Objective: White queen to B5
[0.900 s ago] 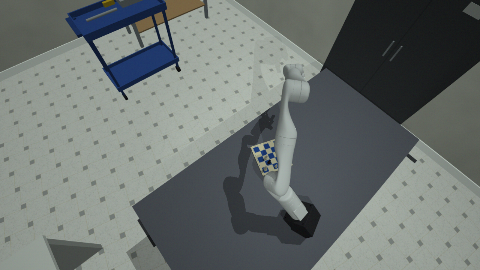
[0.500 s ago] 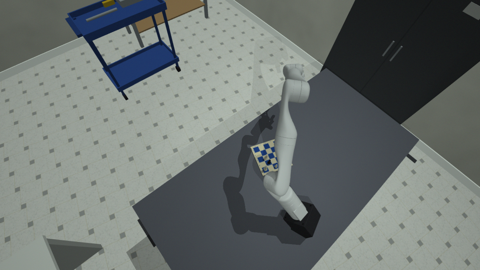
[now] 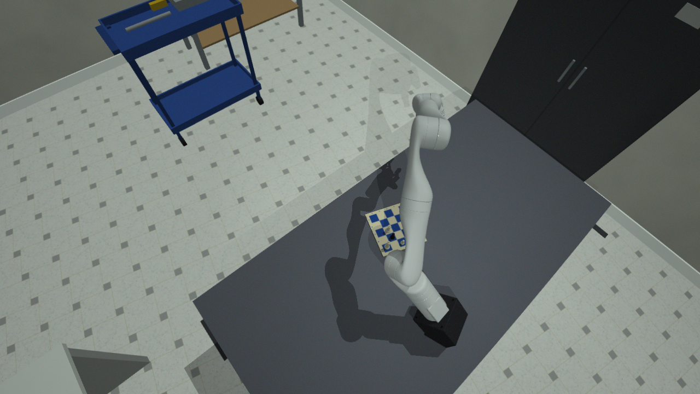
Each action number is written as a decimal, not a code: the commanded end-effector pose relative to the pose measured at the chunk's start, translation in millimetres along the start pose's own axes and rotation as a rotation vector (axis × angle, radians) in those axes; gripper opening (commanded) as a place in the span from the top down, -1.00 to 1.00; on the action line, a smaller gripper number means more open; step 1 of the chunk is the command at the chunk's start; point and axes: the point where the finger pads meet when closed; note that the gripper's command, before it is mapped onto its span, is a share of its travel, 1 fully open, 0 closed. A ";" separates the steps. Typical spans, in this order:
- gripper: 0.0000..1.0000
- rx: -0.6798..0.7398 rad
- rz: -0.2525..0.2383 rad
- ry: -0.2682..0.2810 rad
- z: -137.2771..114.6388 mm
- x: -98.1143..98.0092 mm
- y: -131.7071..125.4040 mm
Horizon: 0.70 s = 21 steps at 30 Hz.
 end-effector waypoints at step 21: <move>-1.00 0.157 0.227 0.104 57.5 1.2 46.5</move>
Point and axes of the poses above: the point where the finger pads meet when closed, its own x axis out along the fingers, its own y axis across the jaws, z = x × y, and after that the axes turned 1 degree about -x, right-handed
